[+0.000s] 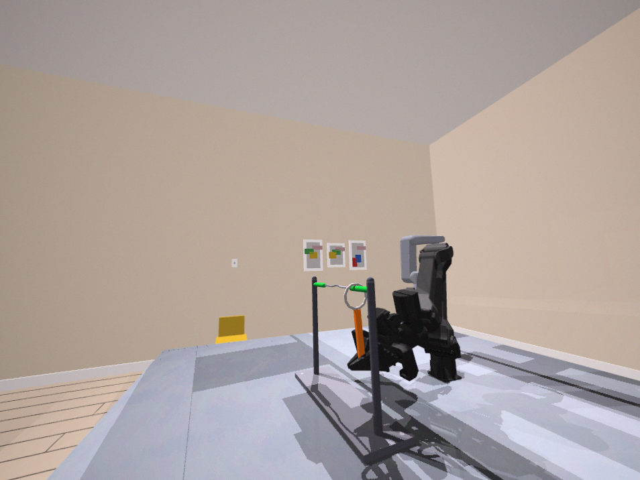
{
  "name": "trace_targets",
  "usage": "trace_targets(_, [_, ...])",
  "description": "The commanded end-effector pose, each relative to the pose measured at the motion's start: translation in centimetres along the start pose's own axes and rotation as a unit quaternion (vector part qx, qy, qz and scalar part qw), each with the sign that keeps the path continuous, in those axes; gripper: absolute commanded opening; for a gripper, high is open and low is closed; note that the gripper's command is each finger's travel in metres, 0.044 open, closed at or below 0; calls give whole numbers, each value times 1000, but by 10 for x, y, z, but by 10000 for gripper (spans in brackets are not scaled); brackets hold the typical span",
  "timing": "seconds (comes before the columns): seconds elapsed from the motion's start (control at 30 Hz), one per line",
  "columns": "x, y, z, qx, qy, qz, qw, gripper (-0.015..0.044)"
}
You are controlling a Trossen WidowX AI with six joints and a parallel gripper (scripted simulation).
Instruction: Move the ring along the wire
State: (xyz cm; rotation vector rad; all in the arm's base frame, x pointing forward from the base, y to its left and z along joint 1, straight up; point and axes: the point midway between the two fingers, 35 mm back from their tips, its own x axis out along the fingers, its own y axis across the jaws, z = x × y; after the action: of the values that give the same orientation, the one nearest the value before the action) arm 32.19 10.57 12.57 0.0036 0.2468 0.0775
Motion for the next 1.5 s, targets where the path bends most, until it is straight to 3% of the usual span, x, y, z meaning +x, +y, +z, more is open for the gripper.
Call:
trace_targets(0.0, [0, 0, -1, 2, 0, -1, 1000, -150])
trace_targets(0.57, [0, 0, -1, 2, 0, -1, 1000, -150])
trace_targets(0.97, [-1, 0, 0, 0, 0, -1, 1000, 160])
trace_targets(1.47, [-32, 1, 1, 2, 1, -1, 1000, 160])
